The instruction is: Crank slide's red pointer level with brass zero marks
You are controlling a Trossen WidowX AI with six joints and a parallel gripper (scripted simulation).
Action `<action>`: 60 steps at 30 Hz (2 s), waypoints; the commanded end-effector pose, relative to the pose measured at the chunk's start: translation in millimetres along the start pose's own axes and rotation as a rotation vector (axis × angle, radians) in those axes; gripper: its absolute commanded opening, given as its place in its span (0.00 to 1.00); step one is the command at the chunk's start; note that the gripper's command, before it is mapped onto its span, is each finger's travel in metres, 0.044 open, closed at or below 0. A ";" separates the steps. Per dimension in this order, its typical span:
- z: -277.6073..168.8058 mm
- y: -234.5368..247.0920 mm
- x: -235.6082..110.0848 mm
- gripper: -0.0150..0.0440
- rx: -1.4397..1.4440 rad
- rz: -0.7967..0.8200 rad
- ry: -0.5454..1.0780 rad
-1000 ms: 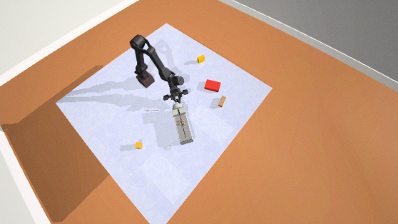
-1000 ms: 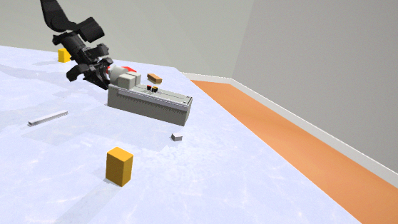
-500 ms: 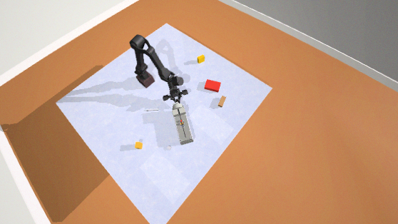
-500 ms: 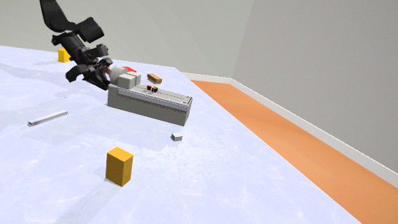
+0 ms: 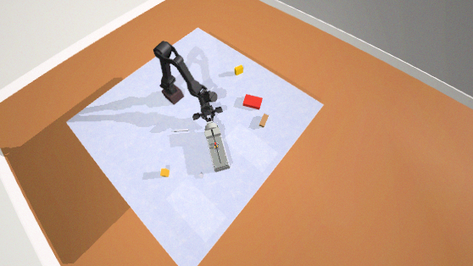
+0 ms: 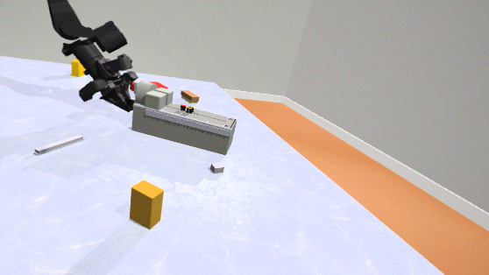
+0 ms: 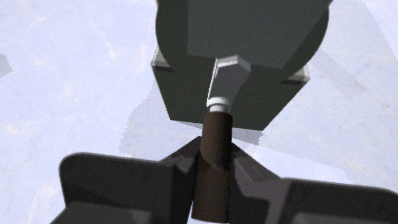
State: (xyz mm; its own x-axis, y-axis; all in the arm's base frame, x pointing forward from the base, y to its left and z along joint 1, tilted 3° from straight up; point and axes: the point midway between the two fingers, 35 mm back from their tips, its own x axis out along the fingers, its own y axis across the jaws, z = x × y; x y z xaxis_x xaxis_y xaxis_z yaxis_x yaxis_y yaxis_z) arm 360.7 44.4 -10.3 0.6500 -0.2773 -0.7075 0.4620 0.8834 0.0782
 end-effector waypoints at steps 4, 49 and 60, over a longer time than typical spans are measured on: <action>-0.1 -11.1 0.0 0.25 -0.004 -0.023 0.001; 37.7 -23.6 -37.5 0.25 -0.004 -0.024 0.001; 42.6 -14.8 -42.3 0.25 -0.004 -0.023 0.001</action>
State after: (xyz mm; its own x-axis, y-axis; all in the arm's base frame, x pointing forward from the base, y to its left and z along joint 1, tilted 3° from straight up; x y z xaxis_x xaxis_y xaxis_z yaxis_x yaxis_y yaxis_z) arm 349.7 21.7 41.6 0.6255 -0.3013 -0.7197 0.4780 0.8770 0.0483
